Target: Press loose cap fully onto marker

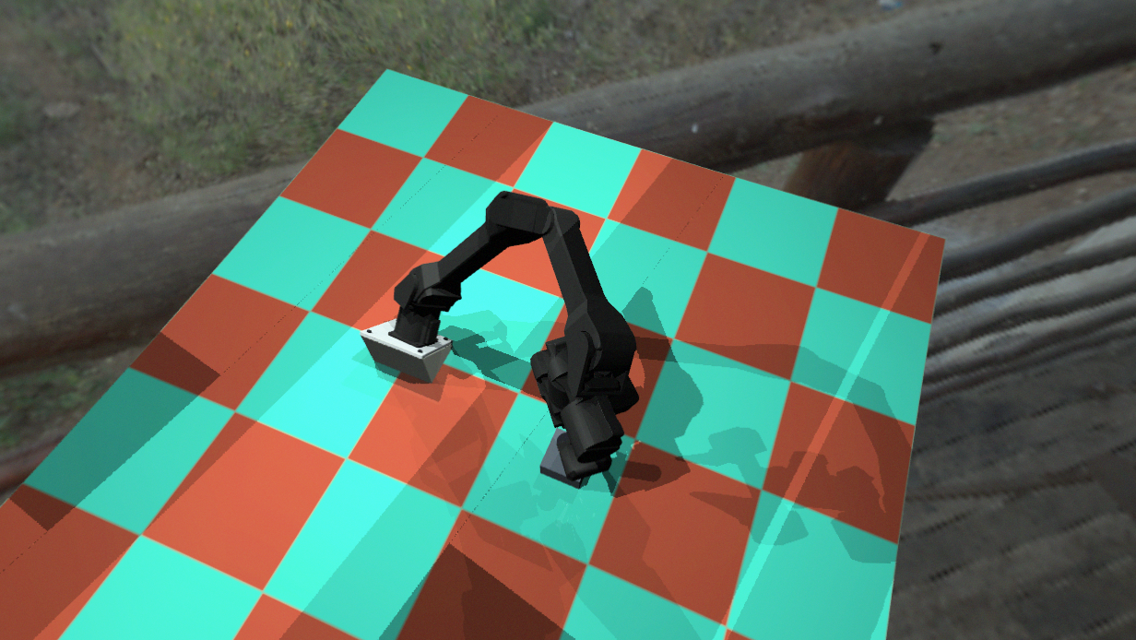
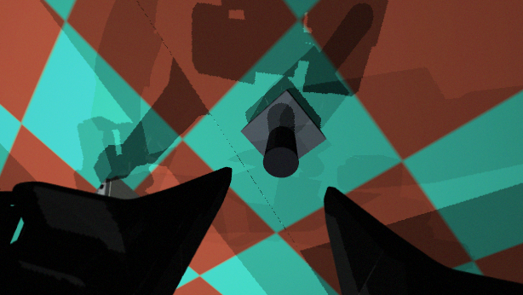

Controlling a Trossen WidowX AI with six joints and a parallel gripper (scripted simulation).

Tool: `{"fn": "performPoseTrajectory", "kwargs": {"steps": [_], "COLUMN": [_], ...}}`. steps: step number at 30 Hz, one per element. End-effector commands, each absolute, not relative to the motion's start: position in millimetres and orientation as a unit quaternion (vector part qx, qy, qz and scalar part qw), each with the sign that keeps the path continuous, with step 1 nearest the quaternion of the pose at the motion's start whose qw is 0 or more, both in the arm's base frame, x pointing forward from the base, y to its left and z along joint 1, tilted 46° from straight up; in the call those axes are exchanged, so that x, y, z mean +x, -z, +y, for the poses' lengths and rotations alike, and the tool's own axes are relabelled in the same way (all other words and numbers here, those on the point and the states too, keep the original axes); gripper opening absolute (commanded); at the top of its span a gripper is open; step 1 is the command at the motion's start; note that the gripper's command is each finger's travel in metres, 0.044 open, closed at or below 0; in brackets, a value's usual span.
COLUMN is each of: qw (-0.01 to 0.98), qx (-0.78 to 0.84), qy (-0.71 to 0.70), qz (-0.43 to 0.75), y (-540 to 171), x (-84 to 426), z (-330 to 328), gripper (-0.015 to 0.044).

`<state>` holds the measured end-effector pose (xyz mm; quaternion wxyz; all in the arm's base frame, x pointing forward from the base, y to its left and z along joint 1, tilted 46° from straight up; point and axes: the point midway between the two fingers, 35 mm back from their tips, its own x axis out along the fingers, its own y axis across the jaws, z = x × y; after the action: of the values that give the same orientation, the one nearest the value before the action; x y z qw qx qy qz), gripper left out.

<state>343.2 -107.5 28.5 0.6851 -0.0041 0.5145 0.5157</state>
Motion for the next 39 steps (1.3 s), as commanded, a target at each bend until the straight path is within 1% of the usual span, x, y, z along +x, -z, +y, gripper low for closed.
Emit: {"fn": "performPoseTrajectory", "kwargs": {"steps": [1,5,9,39], "qw": [0.674,0.647,0.645,0.645], "qx": [0.120,0.227,0.232,0.232], "qy": [-0.413,-0.312,-0.307,-0.307], "qz": [0.600,0.658,0.660,0.660], "y": [-24,-22,-22,-1], "x": [342,341,341,339], "z": [-107,-105,-105,-84], "gripper": [0.0204,0.0099,0.0000,0.0000]}}
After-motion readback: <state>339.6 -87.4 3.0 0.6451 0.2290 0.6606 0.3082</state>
